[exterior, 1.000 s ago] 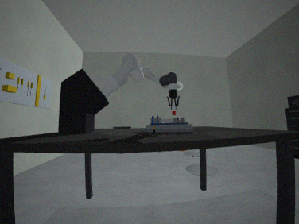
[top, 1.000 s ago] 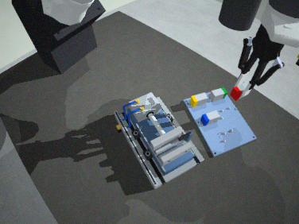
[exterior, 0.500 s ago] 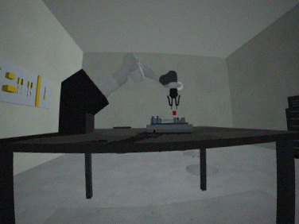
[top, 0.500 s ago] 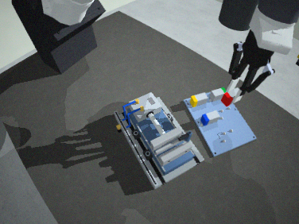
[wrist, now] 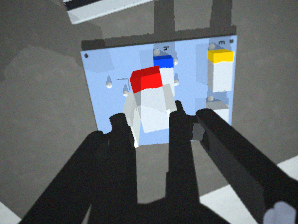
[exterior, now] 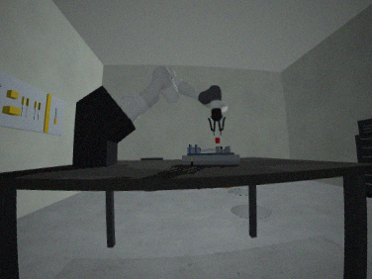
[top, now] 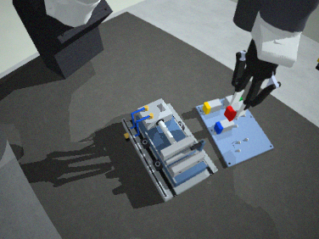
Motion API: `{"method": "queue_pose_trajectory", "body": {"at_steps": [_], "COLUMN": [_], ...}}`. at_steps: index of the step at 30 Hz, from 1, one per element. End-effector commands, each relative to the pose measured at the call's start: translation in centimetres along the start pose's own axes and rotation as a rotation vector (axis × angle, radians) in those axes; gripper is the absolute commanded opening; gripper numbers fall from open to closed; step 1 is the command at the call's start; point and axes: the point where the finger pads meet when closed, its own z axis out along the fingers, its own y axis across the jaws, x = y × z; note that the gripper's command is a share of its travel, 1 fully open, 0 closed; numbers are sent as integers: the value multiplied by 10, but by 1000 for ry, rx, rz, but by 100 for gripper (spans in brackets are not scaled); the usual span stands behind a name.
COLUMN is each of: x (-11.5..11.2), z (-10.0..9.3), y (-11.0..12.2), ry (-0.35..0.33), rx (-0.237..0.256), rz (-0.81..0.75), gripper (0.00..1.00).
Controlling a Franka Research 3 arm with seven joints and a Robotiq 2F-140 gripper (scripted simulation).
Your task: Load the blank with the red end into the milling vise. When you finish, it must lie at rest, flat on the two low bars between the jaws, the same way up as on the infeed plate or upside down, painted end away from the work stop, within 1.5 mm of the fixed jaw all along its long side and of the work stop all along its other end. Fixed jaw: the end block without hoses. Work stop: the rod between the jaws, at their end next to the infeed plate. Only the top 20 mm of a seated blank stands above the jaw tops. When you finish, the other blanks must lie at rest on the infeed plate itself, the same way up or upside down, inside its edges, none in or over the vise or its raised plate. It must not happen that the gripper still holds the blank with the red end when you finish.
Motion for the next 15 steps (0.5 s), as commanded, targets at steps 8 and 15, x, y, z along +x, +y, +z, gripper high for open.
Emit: {"method": "queue_pose_trajectory", "body": {"at_steps": [8,15], "x": [49,49], "z": [1,1], "y": [-7,-7], "ry": [-5,-5], "rx": [7,7], "rz": [-39,-39], "gripper": [0,0]}}
